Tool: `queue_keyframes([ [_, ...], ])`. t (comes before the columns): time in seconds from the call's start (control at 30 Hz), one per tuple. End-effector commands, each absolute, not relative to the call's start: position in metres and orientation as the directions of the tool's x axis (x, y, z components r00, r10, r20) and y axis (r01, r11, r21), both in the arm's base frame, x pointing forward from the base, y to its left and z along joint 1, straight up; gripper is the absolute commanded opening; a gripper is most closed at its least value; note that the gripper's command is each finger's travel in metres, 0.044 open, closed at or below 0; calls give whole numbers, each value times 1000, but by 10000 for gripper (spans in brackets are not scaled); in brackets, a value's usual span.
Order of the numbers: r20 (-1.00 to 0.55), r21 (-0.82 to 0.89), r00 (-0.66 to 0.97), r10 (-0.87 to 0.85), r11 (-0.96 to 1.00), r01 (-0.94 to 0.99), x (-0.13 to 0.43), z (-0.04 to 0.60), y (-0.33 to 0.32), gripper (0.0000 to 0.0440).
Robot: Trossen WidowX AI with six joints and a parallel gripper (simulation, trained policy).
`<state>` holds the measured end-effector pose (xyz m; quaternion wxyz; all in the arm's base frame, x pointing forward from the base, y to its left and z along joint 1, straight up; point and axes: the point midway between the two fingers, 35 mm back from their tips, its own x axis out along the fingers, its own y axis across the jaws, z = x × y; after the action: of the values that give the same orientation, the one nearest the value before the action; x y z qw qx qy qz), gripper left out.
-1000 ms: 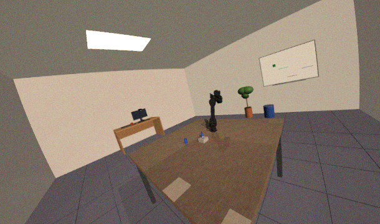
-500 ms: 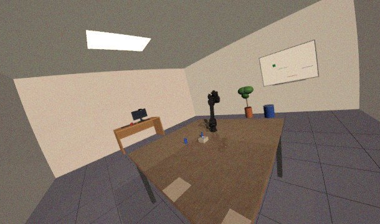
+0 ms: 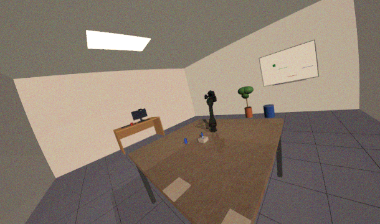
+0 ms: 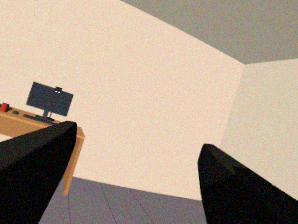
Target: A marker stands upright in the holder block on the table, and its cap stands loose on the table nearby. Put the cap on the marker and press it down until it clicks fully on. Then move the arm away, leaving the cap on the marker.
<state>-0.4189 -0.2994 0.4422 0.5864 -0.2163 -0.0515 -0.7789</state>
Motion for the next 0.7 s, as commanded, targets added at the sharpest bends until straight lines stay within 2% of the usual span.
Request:
queue_keyframes([
  [0.0,385,-182,-208,-899,-295,938,-409,448,-313,275],
  [0.67,271,-157,-168,-948,-216,964,-362,439,-379,309],
])
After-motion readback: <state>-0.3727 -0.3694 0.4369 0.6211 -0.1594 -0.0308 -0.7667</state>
